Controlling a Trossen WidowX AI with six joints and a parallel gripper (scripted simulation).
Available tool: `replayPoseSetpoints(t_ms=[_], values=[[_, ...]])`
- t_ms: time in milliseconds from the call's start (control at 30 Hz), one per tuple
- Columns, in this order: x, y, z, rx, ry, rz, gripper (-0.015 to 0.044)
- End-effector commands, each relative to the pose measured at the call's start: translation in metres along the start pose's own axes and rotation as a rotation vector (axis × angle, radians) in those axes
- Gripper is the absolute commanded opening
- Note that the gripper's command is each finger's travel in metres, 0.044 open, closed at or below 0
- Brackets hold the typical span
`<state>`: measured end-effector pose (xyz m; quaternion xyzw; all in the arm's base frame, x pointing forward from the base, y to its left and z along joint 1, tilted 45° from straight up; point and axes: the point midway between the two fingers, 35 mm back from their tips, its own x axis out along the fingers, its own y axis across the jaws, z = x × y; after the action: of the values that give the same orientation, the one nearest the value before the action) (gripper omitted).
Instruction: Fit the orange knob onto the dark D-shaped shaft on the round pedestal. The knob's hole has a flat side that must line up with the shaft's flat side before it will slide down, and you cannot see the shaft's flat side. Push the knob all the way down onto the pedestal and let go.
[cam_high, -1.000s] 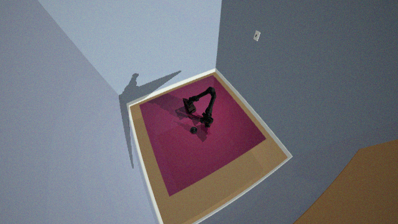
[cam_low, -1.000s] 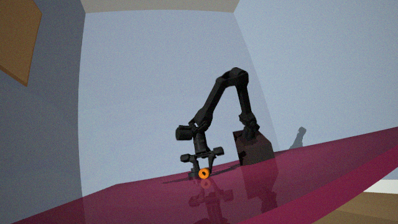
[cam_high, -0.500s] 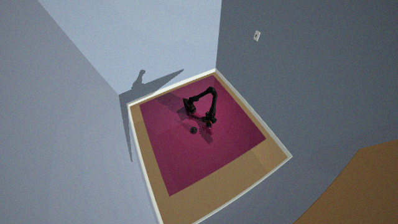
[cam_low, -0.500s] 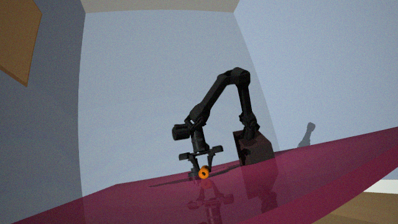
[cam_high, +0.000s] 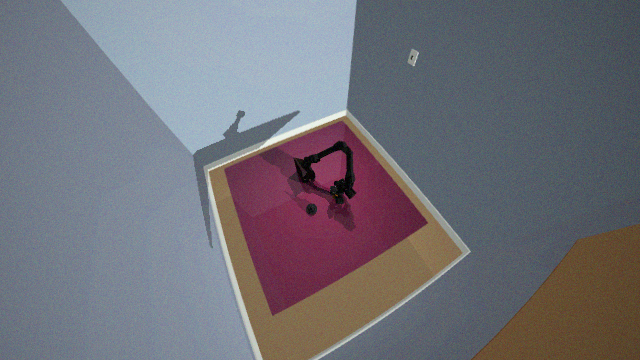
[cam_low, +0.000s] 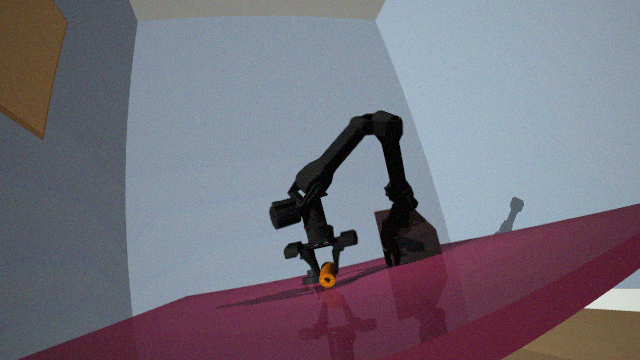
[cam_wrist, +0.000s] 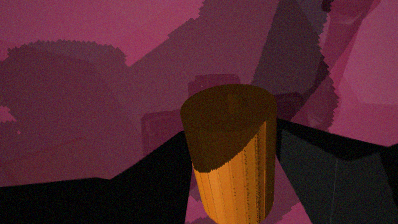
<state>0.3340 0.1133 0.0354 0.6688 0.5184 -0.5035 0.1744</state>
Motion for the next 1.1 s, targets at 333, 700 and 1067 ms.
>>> replayPoseSetpoints(t_ms=[333,700,1067], values=[[-0.007,0.0,-0.013,-0.002,-0.235,0.0,0.0179],[-0.011,0.0,-0.025,-0.003,-0.424,-0.001,0.0179],[-0.012,0.0,-0.038,-0.003,-0.616,-0.001,0.0179]])
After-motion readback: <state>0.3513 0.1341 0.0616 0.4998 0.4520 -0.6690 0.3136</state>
